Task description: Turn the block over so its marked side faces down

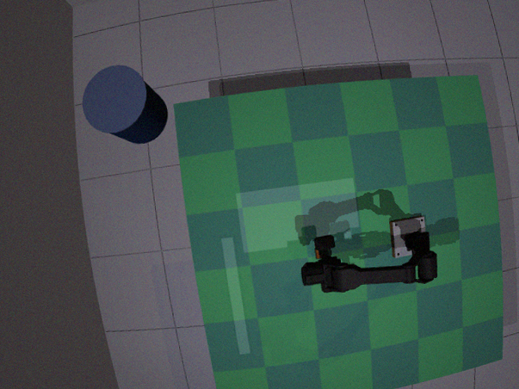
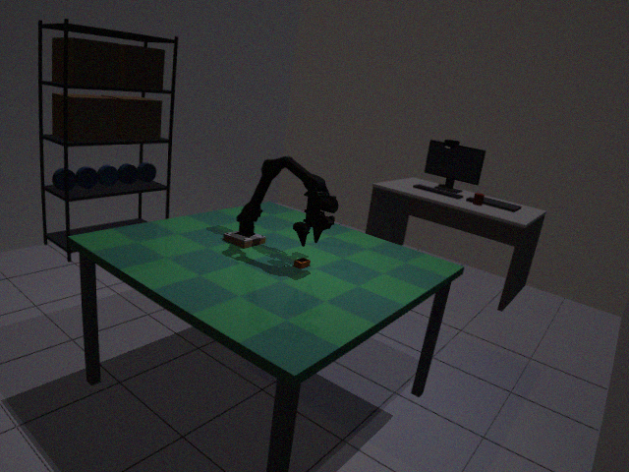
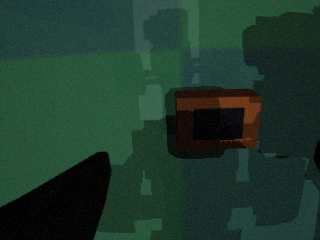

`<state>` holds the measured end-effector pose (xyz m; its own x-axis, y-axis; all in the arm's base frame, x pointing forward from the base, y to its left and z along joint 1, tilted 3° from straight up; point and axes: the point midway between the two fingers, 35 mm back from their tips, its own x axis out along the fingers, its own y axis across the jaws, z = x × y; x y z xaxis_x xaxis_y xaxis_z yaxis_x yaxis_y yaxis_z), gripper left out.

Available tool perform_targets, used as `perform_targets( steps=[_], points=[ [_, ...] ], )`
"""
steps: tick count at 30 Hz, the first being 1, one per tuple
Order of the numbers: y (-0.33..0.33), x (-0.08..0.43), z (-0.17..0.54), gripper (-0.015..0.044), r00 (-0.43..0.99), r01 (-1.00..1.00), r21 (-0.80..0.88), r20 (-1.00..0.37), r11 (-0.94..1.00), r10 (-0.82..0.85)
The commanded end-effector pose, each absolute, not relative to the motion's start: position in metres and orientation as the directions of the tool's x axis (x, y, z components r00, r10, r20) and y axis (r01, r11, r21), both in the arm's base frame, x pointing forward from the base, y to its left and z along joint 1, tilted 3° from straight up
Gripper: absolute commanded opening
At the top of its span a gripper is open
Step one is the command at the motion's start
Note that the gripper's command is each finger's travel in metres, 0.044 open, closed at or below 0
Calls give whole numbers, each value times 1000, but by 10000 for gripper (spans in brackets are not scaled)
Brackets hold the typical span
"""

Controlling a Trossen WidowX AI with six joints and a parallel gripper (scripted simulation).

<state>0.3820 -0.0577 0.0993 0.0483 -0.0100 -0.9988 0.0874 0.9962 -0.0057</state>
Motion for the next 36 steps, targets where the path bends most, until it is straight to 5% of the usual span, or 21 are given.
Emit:
perform_targets(
  steps=[1,36],
  points=[
    [-73,375,90,440,-2,127,28,-1000,992,28],
    [-74,366,16,440,-3,127,28,-1000,992,28]
  ],
)
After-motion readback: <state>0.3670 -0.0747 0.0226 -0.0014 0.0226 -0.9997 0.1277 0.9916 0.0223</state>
